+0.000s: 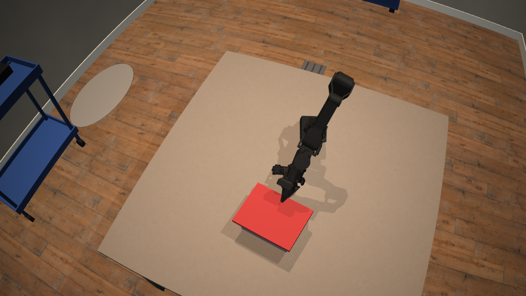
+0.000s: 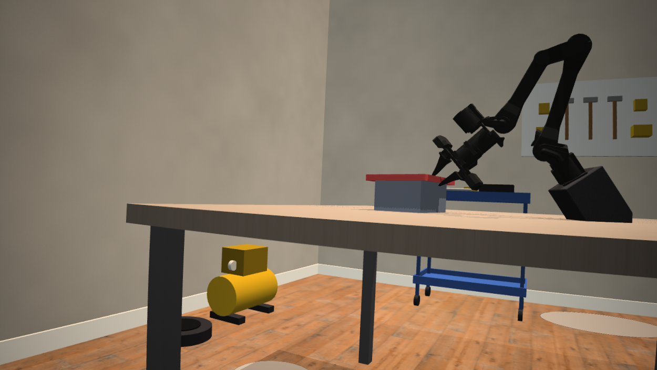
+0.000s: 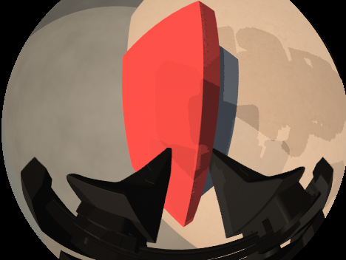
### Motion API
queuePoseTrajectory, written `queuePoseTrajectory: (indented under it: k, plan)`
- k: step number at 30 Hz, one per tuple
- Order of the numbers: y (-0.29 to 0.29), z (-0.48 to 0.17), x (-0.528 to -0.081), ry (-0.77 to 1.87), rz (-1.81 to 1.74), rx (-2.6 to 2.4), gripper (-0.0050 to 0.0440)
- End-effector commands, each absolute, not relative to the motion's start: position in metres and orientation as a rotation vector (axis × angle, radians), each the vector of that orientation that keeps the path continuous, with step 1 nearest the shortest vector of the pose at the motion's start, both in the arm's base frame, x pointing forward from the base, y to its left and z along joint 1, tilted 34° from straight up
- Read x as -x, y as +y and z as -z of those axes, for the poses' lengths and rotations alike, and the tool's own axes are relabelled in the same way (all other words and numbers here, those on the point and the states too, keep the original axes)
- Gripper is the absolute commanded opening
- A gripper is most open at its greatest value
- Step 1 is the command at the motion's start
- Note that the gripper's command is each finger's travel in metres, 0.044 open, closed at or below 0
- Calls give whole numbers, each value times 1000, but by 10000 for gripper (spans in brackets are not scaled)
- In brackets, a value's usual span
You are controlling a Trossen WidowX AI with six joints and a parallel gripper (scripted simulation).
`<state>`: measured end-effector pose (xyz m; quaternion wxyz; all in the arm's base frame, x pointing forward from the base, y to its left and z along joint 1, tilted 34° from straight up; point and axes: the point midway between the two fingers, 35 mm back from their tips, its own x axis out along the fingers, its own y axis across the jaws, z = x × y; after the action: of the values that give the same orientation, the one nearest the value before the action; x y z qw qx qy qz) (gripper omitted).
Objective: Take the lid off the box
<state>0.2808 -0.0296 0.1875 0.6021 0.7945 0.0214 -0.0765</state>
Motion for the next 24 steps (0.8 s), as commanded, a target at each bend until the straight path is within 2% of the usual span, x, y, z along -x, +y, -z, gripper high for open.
queuePoseTrajectory:
  k: [1, 4, 12, 24]
  plan:
    - [-30, -189, -280, 51, 177, -1840, -4]
    - [-30, -189, -280, 51, 177, -1840, -5]
    - [-30, -190, -279, 51, 177, -1840, -50]
    - [-31, -192, -277, 51, 177, -1840, -50]
